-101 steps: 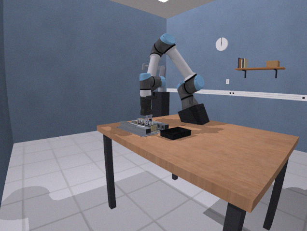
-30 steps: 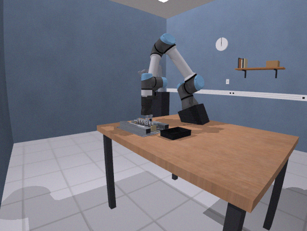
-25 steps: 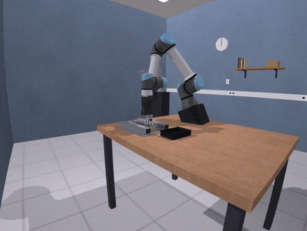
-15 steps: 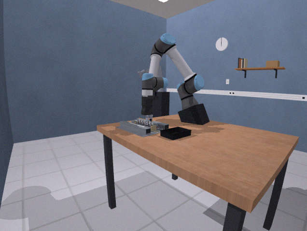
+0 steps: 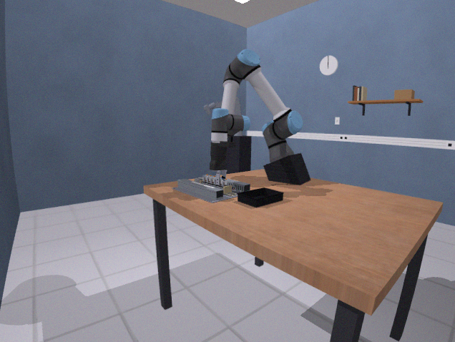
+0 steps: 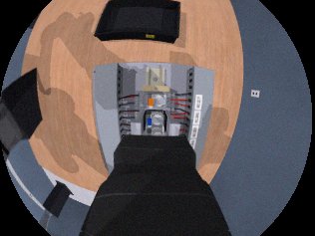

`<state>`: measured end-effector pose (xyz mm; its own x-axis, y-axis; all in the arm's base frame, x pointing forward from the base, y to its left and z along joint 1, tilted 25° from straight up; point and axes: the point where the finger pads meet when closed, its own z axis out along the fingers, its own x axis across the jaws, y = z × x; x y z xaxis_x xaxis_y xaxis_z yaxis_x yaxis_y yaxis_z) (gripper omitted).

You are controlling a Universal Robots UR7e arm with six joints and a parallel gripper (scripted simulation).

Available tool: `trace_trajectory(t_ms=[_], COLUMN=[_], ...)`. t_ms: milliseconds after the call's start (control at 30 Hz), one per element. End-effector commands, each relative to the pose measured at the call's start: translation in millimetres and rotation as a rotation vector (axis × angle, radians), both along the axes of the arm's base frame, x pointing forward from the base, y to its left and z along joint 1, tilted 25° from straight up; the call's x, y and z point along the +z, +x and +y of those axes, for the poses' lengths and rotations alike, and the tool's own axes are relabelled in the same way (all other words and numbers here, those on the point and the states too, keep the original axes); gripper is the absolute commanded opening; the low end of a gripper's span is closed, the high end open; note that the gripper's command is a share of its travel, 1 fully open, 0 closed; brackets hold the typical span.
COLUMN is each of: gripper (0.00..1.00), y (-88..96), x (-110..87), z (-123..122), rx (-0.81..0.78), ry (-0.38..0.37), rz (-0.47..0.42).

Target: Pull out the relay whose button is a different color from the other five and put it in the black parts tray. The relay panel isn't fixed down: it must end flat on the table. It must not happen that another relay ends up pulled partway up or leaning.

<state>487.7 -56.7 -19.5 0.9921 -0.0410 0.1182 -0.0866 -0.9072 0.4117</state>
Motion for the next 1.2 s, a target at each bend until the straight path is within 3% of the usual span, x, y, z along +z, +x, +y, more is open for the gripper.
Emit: trace_trajectory(t_ms=[0, 1167], gripper=[0.0, 0.0], y=[0.4, 1.3], x=[1.0, 0.4], z=[0.7, 0.4], rx=[0.002, -0.021], ry=[0.002, 0.007], rz=[-0.007, 0.043])
